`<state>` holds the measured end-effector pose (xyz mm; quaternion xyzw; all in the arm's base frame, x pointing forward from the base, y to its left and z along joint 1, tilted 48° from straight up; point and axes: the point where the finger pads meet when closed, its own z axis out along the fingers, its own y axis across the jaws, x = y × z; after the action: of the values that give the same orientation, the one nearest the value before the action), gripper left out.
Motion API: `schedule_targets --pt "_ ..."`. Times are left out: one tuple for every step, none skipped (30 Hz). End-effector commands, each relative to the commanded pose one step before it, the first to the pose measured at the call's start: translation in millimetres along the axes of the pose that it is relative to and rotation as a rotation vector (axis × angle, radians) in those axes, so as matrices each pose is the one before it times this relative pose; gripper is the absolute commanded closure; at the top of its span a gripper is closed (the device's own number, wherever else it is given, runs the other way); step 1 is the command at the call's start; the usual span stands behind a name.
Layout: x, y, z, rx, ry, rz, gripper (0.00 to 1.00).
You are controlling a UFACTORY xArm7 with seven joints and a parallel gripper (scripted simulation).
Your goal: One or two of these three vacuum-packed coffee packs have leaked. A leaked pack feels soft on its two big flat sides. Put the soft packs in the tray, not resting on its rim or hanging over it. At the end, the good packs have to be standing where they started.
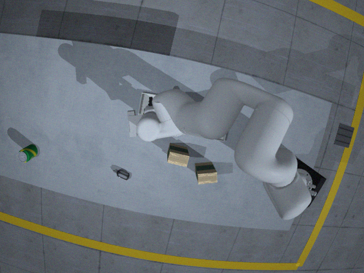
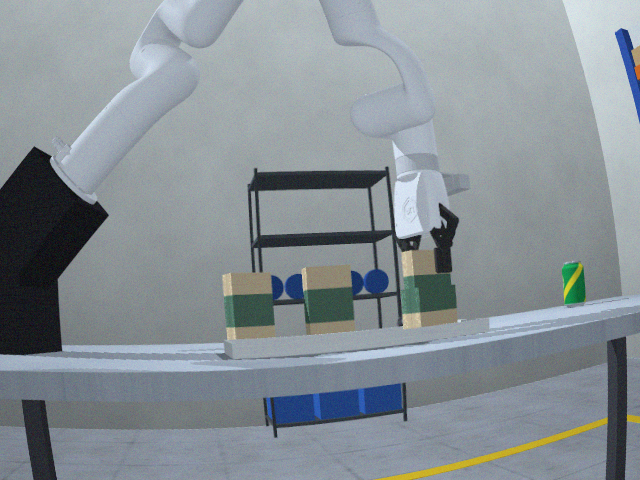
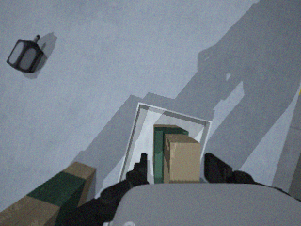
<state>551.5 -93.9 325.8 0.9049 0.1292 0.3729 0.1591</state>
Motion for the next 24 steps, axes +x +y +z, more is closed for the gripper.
schedule_targets --pt "1.15 0.23 -0.89 -0.00025 0.00261 0.00011 0.17" --pt "-0.01 -0.02 -1.36 0.00006 -0.00003 0.00002 0.17" --pt "0.01 0.02 -3.21 -0.00008 0.00004 -0.00002 0.17" --pt "0.00 -0.01 -5.45 0.00003 -0.00002 0.00001 0.17" --pt "0.00 0.00 0.00 0.00000 0.00000 0.00000 0.17" --pt "0.00 0.00 0.00 0.00000 0.00000 0.00000 0.17" --pt "0.00 0.00 -7.78 0.00001 -0.00001 0.00000 0.17" --pt "0.00 0.00 -9.92 -0.00002 0.00001 0.00000 0.17" --pt "0.00 0.00 -11.49 0.00000 0.00000 0.00000 0.17" --pt "0.00 0.00 -11.93 0.00000 0.00000 0.00000 0.17" --pt "0.00 0.01 -11.29 -0.00002 0.00001 -0.00001 0.17" --pt "0.00 0.00 -9.66 0.00000 0.00000 0.00000 0.17" --pt "0.01 0.00 -7.27 0.00002 0.00000 0.00001 0.17" --pt "0.00 0.00 -4.52 0.00000 0.00000 0.00000 0.17" --pt "-0.01 0.00 -1.97 -0.00001 0.00000 -0.00001 0.17" --pt "0.00 0.00 -0.32 0.00000 0.00000 0.00000 0.17" --pt "0.00 0.00 0.00 0.00000 0.00000 0.00000 0.17" --pt "0.00 0.00 0.00 0.00000 0.00000 0.00000 0.17" --pt "0.00 0.00 0.00 0.00000 0.00000 0.00000 0.17" --pt "0.00 0.00 0.00 0.00000 0.00000 0.00000 0.17" --pt "0.00 0.00 0.00 0.00000 0.00000 0.00000 0.17" --pt "0.00 0.00 0.00 0.00000 0.00000 0.00000 0.17" --pt "0.00 0.00 0.00 0.00000 0.00000 0.00000 0.17" --pt "0.00 0.00 0.00 0.00000 0.00000 0.00000 0.17"
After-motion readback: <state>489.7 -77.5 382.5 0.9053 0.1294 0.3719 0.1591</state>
